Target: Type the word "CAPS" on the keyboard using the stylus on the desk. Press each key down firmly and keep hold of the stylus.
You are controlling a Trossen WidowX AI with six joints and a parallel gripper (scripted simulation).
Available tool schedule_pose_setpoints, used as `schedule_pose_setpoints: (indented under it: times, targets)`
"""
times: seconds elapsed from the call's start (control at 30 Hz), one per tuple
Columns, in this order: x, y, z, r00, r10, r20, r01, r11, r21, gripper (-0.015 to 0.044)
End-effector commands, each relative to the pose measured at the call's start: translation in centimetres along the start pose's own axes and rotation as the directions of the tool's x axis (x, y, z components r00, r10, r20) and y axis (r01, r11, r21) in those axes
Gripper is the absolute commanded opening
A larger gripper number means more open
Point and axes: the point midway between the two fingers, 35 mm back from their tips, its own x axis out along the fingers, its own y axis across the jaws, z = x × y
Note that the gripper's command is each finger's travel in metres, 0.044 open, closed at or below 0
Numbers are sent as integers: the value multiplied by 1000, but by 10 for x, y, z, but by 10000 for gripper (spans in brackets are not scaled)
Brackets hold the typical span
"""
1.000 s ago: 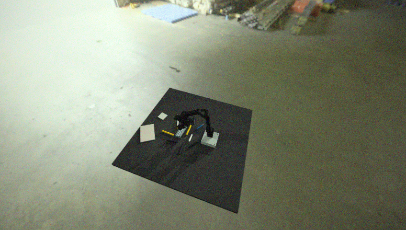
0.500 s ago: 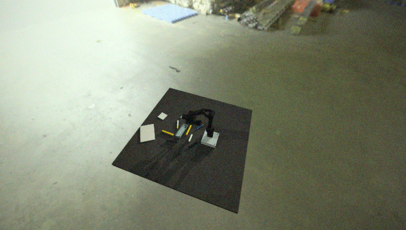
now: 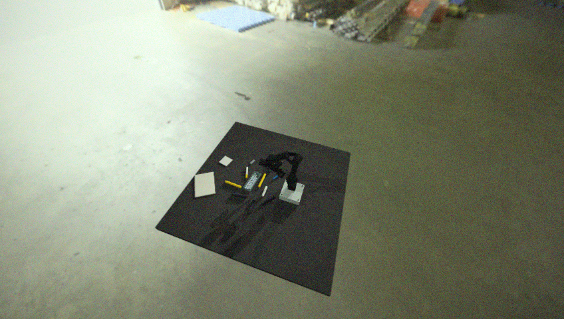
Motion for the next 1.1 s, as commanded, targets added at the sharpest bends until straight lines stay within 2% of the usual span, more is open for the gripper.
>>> schedule_pose_setpoints:
  times: [0.0, 1.07]
  targets:
    - [2, -1, 2, 1000, -1, 7, 0, 1000, 22, 150]
    - [23, 0, -10, 1000, -1, 7, 1, 1000, 22, 150]
